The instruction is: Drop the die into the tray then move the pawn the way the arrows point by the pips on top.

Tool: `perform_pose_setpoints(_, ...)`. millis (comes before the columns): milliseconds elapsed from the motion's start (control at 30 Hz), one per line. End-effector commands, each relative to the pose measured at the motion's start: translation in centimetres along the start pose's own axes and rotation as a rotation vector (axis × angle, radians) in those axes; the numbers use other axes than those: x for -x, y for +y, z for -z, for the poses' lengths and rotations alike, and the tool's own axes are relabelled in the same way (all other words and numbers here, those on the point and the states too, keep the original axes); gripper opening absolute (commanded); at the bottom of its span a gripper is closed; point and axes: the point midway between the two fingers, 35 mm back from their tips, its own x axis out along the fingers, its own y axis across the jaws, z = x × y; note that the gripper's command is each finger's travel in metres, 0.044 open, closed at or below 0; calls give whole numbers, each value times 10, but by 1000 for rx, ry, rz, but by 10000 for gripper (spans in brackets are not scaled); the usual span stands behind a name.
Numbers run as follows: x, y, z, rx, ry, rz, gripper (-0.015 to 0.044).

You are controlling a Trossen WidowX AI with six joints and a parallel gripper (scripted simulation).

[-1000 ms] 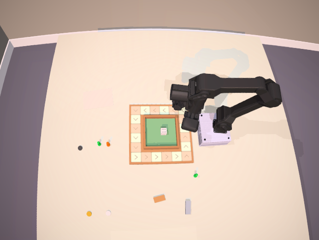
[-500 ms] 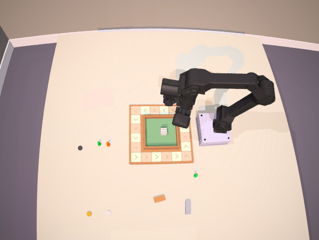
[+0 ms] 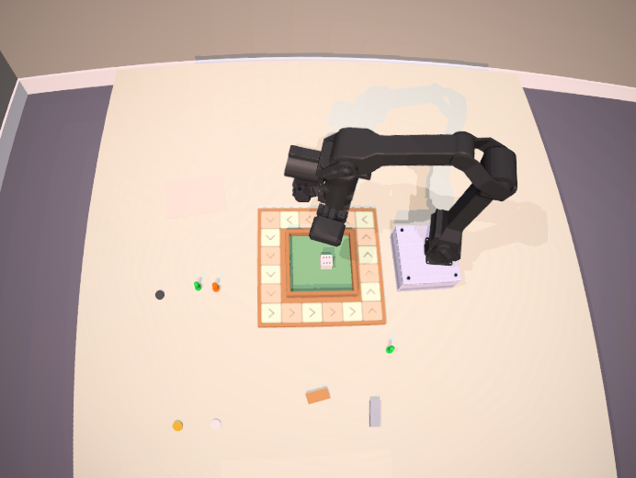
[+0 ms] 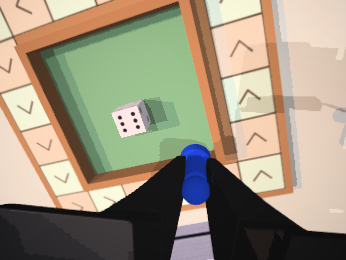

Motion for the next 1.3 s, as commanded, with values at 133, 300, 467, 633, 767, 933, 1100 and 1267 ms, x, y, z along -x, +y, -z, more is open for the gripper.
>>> perform_pose_setpoints(133, -17, -7, -32, 0, 6, 0, 0)
perform_pose_setpoints(300, -29, -11, -52, 6, 6, -1, 0)
perform_pose_setpoints(467, -42, -16, -71, 12, 3, 1, 0)
perform_pose_setpoints(633, -56, -21, -90, 19, 0, 3, 0)
perform_pose_setpoints(767, -61, -23, -95, 21, -1, 4, 0)
perform_pose_setpoints(933, -76, -23, -96, 21, -1, 4, 0)
perform_pose_setpoints(1100, -96, -23, -95, 21, -1, 4, 0)
perform_pose_setpoints(1267, -96, -23, -95, 21, -1, 4, 0)
